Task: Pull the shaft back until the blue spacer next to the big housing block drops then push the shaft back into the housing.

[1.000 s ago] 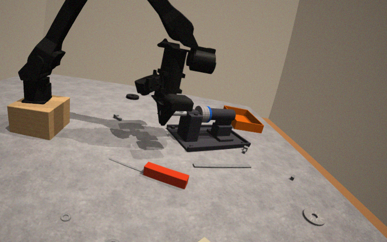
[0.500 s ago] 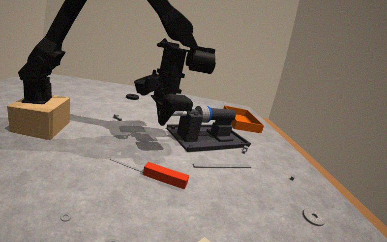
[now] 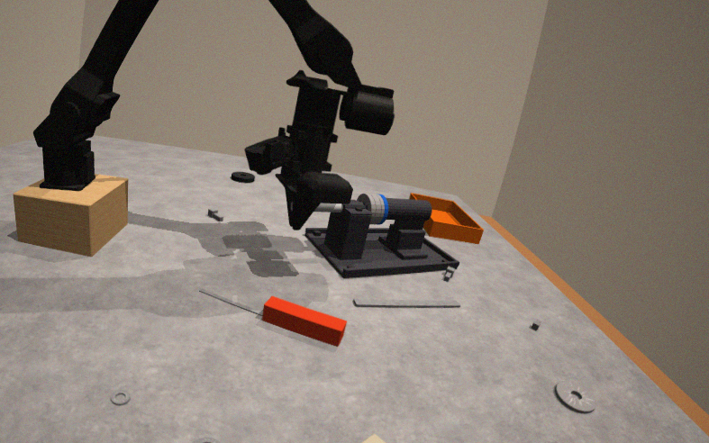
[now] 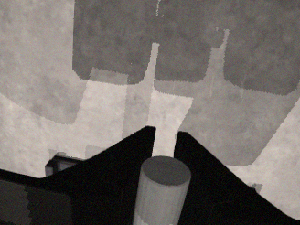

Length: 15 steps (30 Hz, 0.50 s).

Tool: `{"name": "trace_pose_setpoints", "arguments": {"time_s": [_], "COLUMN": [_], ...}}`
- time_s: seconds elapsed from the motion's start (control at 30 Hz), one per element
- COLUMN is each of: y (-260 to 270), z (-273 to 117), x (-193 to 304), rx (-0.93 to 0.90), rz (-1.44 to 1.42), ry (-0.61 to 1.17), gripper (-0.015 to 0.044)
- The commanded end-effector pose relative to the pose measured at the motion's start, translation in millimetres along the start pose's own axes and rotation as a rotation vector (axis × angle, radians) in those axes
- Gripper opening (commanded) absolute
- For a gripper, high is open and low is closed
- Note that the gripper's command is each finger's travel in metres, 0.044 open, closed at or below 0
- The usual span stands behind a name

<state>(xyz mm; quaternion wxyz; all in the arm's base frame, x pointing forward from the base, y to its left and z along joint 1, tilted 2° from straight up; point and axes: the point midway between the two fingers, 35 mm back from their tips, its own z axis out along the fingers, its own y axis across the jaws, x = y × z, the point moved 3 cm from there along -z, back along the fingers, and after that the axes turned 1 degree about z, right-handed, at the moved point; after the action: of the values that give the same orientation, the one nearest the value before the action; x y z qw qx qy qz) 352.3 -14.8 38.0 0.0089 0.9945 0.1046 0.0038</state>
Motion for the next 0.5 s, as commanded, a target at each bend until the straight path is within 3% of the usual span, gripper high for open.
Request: {"name": "trace_pose_setpoints", "arguments": {"time_s": [0.0,0.47], "y": [0.2,0.3], "z": [0.0,0.1], "x": [-1.3,-2.6], "rx": [-0.002,-0.002], "rz": [-0.004,-0.004], "ry": [-0.003,-0.003], "gripper": [0.0,0.0]}}
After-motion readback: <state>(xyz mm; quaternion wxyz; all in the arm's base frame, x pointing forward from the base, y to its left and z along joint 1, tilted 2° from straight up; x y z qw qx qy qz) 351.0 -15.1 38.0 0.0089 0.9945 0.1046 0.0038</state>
